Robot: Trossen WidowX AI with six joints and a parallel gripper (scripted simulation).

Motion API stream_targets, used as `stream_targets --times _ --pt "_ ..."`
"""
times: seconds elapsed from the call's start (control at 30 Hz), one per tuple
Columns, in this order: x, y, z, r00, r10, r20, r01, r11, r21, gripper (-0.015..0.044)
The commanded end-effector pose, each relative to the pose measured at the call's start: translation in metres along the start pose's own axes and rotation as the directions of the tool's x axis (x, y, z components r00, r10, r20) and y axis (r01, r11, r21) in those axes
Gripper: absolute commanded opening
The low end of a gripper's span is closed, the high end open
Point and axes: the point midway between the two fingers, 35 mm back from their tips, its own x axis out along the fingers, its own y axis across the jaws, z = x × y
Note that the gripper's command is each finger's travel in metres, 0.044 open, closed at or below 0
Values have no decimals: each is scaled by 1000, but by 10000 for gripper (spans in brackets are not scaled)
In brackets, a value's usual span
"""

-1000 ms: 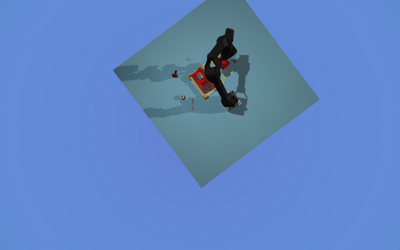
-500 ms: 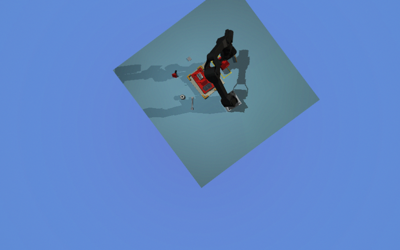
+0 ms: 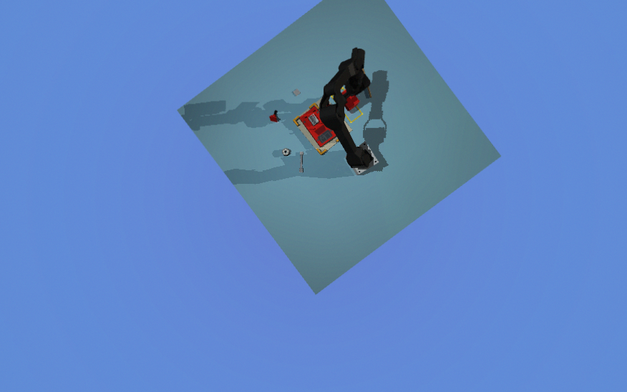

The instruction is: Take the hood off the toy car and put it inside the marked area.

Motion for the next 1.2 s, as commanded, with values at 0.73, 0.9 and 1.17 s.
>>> stream_targets --times 0.73,0.9,1.17 --pt "15 2 -2 1000 7 0 -7 1000 8 0" --pt "18 2 -3 1000 7 -1 -7 1000 7 0" --pt "22 2 -3 1000 7 -1 -7 1000 7 0"
